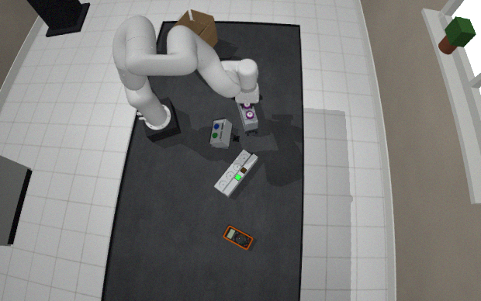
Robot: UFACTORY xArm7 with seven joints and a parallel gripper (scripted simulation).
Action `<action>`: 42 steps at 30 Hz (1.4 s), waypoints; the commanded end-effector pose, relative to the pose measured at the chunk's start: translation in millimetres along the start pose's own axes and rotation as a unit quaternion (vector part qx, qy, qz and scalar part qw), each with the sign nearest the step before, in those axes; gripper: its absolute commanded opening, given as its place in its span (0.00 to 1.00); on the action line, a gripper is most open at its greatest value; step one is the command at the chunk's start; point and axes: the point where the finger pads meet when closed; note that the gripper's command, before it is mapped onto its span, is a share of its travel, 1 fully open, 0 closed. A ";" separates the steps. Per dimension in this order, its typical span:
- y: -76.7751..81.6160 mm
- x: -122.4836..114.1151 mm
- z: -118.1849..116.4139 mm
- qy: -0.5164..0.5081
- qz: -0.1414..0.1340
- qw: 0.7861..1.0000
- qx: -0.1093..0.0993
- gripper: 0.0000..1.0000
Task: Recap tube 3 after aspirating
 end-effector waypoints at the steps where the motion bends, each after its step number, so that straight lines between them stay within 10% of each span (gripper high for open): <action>1: 0.8 1.0 1.0 -0.108 -0.010 0.994 -0.009 0.00; 14: 0.5 1.0 1.0 -0.266 -0.009 0.964 -0.010 0.00; 15: 0.5 1.0 1.0 -0.266 -0.009 0.964 -0.010 0.46; 27: 0.5 1.0 1.0 -0.266 -0.009 0.964 -0.010 0.46; 33: 1.1 1.0 1.0 -0.056 -0.011 0.998 -0.009 0.46; 42: 1.1 1.0 1.0 0.178 -0.012 0.984 -0.006 0.46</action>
Point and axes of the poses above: the point where the finger pads meet when closed, its own y axis back along the fingers, its own z axis across the jaws, x = y × z, and after that the axes turned 13 degrees about -y, right-handed
